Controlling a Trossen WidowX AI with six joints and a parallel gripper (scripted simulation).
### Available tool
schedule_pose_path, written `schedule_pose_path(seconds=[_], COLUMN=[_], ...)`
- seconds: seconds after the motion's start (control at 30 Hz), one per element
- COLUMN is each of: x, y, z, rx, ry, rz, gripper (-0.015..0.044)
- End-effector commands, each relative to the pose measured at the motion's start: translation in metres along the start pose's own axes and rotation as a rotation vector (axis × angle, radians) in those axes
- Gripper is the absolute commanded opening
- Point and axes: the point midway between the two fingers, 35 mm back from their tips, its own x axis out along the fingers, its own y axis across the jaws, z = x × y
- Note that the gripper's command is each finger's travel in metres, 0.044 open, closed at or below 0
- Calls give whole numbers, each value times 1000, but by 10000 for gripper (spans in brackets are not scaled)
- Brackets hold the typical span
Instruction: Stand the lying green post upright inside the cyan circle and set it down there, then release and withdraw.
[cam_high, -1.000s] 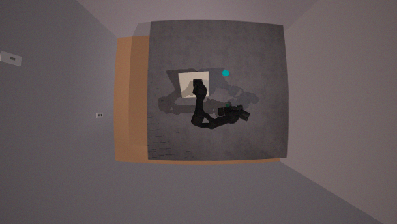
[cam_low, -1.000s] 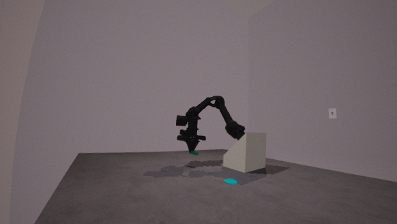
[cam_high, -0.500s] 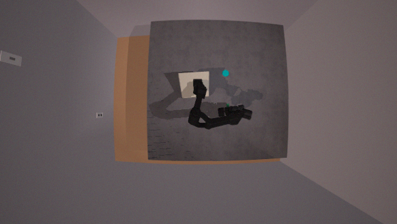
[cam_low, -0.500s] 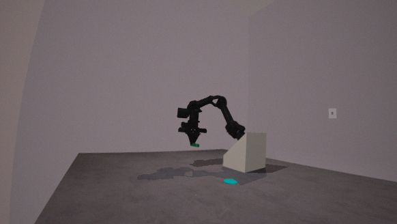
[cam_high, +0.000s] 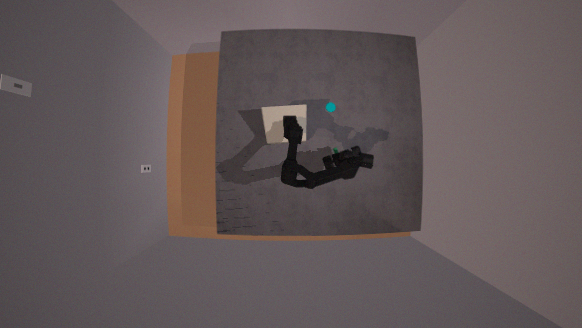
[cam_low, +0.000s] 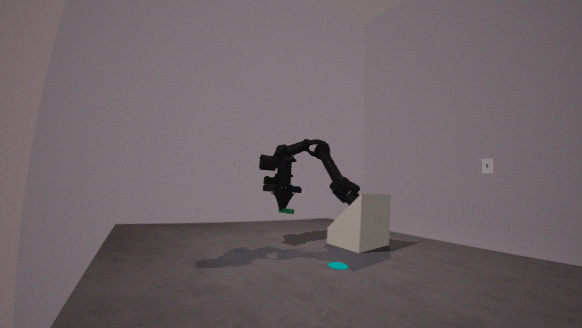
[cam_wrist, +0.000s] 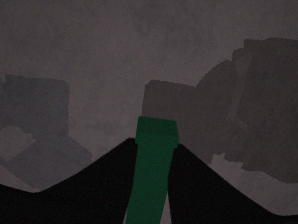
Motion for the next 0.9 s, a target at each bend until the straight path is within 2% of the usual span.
schedule_pose_path(seconds=[0.0, 0.87], x=[-1, -6], y=[11, 64], z=[-10, -76], rx=[-111, -726], ry=[14, 50], rz=[8, 46], gripper=[23, 23])
